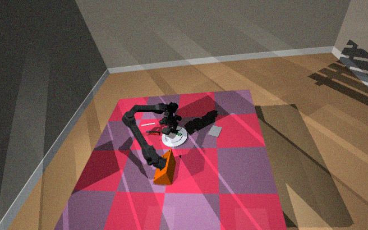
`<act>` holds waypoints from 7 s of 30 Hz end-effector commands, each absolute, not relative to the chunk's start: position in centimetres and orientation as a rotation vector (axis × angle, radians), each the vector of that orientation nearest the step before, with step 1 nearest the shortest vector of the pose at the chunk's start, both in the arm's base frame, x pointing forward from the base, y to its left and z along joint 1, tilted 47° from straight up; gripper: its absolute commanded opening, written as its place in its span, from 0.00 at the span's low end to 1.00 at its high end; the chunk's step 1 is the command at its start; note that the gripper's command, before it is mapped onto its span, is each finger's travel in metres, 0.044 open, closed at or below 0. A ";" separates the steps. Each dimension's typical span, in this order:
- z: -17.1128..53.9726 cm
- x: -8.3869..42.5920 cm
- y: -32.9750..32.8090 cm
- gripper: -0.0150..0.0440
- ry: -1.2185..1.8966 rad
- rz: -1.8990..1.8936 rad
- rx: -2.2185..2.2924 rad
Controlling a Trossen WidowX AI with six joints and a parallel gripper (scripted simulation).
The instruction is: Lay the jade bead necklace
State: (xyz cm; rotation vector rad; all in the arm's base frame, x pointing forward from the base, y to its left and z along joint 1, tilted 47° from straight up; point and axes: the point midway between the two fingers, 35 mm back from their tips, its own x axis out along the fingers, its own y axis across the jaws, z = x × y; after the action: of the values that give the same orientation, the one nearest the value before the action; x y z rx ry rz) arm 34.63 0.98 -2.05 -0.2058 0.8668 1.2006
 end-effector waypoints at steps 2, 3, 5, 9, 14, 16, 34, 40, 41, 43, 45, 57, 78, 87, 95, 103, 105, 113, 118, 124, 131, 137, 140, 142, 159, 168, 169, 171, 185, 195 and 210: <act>-2.2 34.5 1.0 0.25 0.864 1.197 -0.212; -2.3 34.5 1.2 0.25 0.864 1.197 -0.212; -2.5 34.5 1.4 0.25 0.864 1.197 -0.212; -2.9 34.6 1.8 0.25 0.864 1.197 -0.212; -2.7 34.8 1.5 0.30 0.859 1.193 -0.219; -2.7 34.8 1.5 0.39 0.859 1.193 -0.219; -2.0 34.5 0.9 1.00 0.864 1.197 -0.212; -2.0 34.5 0.9 1.00 0.864 1.197 -0.212; -2.0 34.5 0.9 1.00 0.864 1.197 -0.212; -2.0 34.5 0.9 1.00 0.864 1.197 -0.212; -2.0 34.5 0.9 1.00 0.864 1.197 -0.212; -2.0 34.5 0.9 1.00 0.864 1.197 -0.212; -2.3 33.7 -0.9 0.82 0.863 1.198 -0.219; -3.2 33.0 -1.7 0.78 0.859 1.202 -0.224; -3.3 33.2 -1.7 0.78 0.855 1.196 -0.231; -4.2 33.2 -0.7 0.78 0.856 1.199 -0.227; -4.4 33.3 -0.5 0.78 0.856 1.200 -0.226; -5.2 33.2 0.4 0.78 0.857 1.203 -0.223; -5.0 33.3 0.3 0.65 0.857 1.203 -0.231; -5.0 33.3 0.3 0.38 0.857 1.203 -0.231; -5.0 33.3 0.3 0.25 0.857 1.203 -0.231; -5.0 33.3 0.3 0.25 0.857 1.203 -0.231; -5.0 33.3 0.3 0.25 0.857 1.203 -0.231; -5.0 33.3 0.3 0.25 0.857 1.203 -0.231; -5.0 33.3 0.3 0.25 0.857 1.203 -0.231; -5.0 33.3 0.3 0.25 0.857 1.203 -0.231; -5.0 33.3 0.3 0.25 0.857 1.203 -0.231; -5.0 33.3 0.3 0.25 0.857 1.203 -0.231; -4.5 33.2 -0.3 0.25 0.858 1.203 -0.229; -3.3 32.8 -1.5 0.25 0.859 1.202 -0.223; -2.4 28.5 -0.1 0.25 0.861 1.203 -0.221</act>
State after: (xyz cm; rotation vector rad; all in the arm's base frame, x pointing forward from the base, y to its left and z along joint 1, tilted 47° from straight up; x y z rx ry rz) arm 29.26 -0.24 -2.50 -0.2153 0.8600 1.2047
